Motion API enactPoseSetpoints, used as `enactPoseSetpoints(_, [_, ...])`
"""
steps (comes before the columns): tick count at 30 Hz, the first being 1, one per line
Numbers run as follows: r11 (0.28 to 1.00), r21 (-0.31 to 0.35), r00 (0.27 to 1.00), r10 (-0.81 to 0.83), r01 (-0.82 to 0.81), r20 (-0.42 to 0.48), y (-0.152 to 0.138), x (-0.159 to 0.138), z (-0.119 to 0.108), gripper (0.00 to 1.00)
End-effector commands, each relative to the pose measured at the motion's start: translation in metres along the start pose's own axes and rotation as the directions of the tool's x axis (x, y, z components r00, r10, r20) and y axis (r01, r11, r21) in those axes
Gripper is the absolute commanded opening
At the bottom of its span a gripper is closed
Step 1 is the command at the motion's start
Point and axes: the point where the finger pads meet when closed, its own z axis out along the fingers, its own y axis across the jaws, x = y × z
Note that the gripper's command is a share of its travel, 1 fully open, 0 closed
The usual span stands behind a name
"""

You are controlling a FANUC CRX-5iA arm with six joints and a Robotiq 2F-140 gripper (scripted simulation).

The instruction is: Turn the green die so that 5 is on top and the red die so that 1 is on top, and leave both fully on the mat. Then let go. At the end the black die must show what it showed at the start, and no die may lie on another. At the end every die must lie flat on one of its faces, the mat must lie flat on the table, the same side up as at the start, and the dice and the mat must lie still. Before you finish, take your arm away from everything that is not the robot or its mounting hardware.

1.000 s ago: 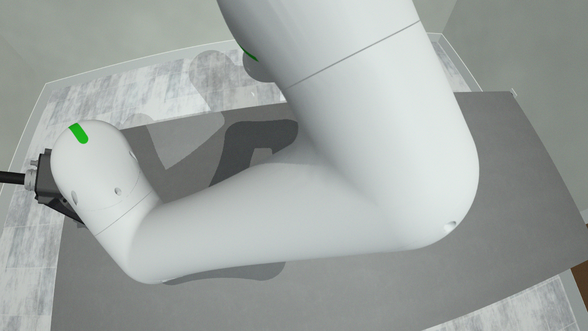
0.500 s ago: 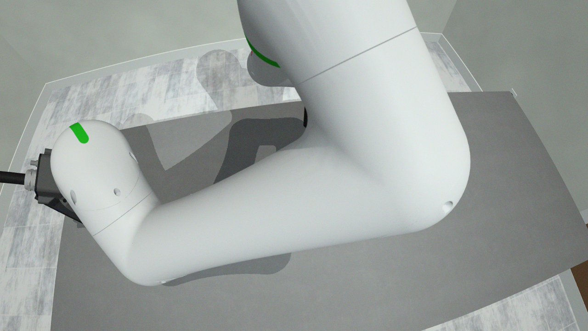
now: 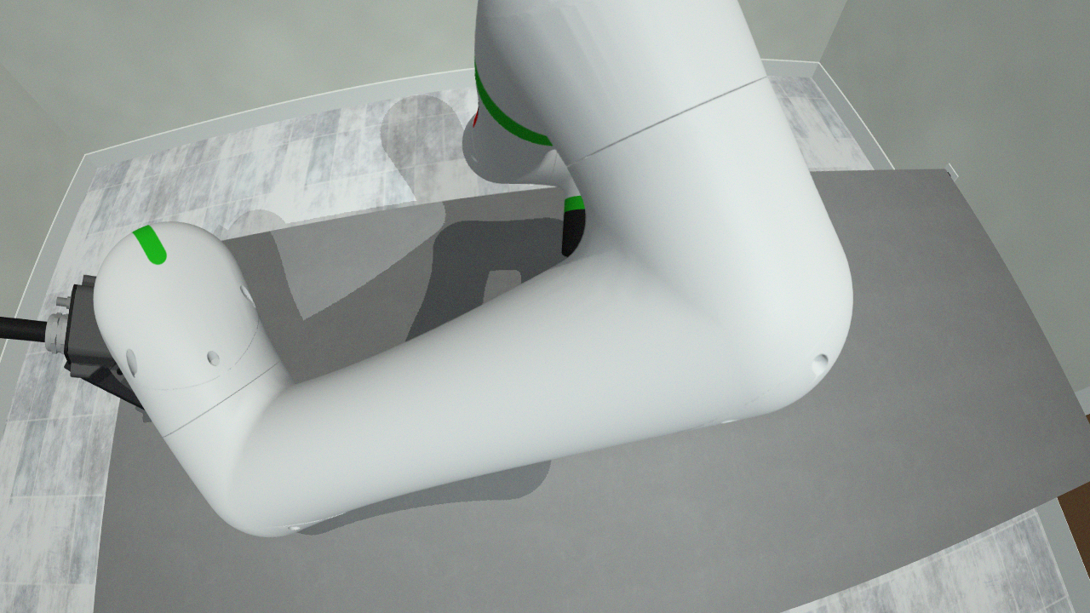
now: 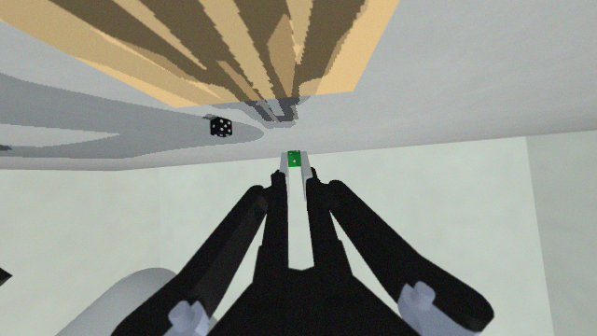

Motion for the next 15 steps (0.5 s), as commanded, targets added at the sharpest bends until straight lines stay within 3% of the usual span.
enactPoseSetpoints(1, [1.0,0.0,1.0,0.0,0.0,0.0,0.0006,0.011,0.0055,0.07])
enactPoseSetpoints(15, [1.0,0.0,1.0,0.0,0.0,0.0,0.0007,0.018,0.0091,0.07])
